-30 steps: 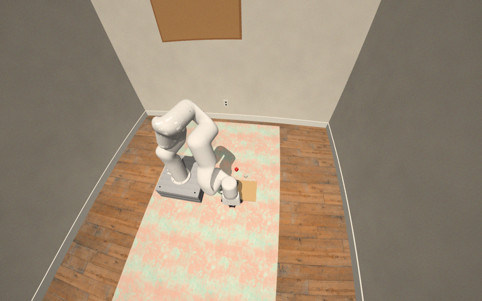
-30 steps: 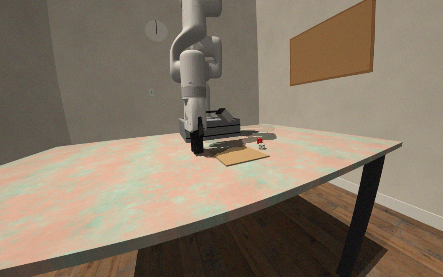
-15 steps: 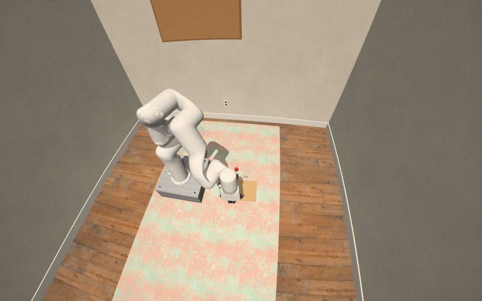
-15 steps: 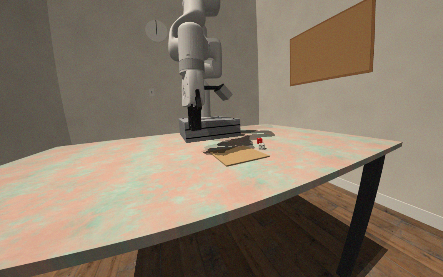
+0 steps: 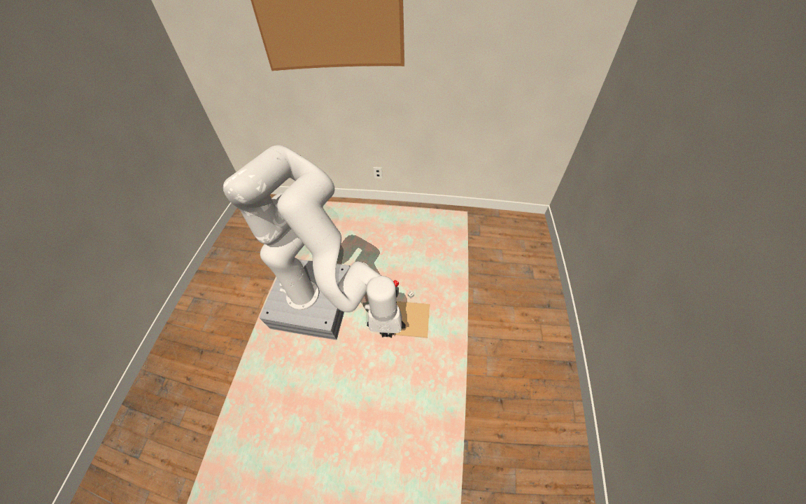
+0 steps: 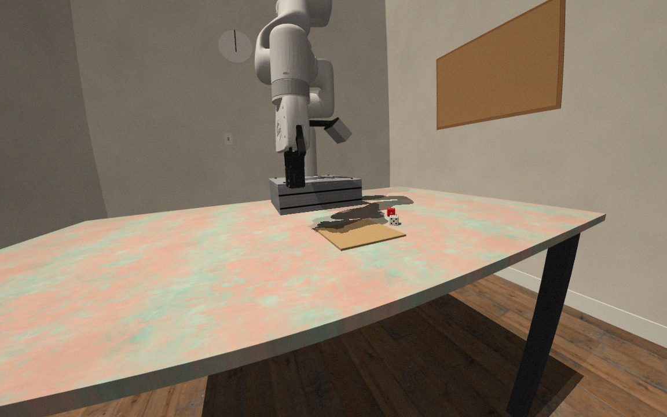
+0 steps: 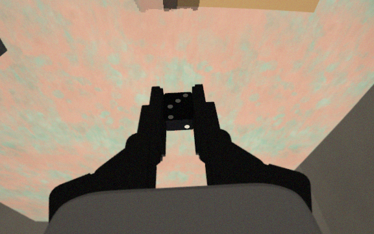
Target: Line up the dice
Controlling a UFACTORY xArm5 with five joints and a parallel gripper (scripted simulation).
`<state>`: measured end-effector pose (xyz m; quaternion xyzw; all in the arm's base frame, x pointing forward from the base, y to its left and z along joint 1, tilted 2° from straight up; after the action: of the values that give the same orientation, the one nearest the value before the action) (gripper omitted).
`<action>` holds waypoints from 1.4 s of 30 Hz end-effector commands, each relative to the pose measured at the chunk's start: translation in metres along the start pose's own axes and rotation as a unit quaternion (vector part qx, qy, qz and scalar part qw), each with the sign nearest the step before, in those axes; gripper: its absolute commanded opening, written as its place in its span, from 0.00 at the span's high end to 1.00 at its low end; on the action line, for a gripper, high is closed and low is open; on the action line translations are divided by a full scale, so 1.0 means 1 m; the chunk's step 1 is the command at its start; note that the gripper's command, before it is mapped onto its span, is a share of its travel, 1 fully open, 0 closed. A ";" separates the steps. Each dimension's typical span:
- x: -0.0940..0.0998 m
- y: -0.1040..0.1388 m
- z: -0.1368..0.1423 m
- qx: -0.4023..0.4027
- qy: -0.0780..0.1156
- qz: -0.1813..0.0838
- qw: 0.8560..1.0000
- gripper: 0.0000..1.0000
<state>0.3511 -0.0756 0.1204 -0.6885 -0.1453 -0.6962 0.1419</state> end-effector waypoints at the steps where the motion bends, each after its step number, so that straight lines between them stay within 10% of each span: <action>1: 0.006 -0.056 0.032 -0.021 0.004 -0.001 1.000 0.85; 9: 0.009 -0.098 0.046 -0.036 0.006 0.000 0.999 0.85; 26: 0.007 -0.099 0.047 -0.037 0.006 0.000 0.999 0.85; 42: -0.045 -0.101 0.048 -0.037 0.006 0.000 0.999 0.85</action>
<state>0.3521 0.0352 0.0823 -0.6911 -0.1184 -0.7032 0.1175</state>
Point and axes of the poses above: the point where the finger pads meet when closed, its own x axis back along the fingers, its own z axis across the jaws, y = z × x, the point moved 9 cm from there along x, back along the fingers, and after that the axes turned 14 degrees about x, right-handed, at the moved point
